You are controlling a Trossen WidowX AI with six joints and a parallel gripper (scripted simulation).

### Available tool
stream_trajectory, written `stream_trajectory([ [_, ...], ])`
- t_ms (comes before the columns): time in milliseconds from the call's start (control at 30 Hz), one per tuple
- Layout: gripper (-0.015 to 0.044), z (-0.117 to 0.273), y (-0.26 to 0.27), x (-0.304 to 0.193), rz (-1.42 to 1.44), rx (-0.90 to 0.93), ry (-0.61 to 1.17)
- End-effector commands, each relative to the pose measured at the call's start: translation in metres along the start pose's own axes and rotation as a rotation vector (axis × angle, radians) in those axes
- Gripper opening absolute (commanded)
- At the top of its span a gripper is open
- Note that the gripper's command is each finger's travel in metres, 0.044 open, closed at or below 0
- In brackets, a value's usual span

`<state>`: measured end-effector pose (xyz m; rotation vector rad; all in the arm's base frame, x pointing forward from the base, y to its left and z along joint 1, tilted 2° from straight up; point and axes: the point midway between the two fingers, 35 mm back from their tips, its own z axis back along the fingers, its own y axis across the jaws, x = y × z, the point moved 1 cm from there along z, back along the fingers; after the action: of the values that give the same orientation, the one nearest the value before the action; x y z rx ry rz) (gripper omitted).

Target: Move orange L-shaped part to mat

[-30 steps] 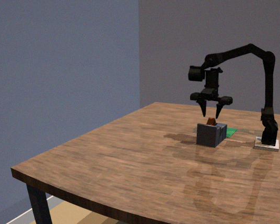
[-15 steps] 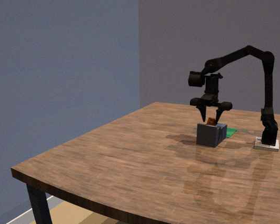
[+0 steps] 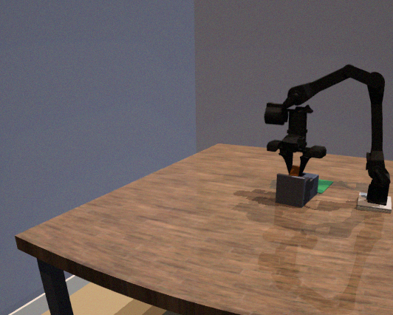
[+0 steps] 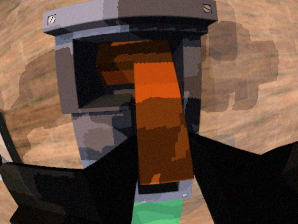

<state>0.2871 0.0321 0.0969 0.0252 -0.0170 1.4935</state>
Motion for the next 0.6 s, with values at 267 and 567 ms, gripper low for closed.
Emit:
stream_trajectory([
  [267, 0.0003, 0.0004, -0.0001, 0.0000, 0.000, 0.000, 0.000],
  [567, 0.0000, 0.0040, 0.0000, -0.0001, 0.000, 0.001, 0.001],
])
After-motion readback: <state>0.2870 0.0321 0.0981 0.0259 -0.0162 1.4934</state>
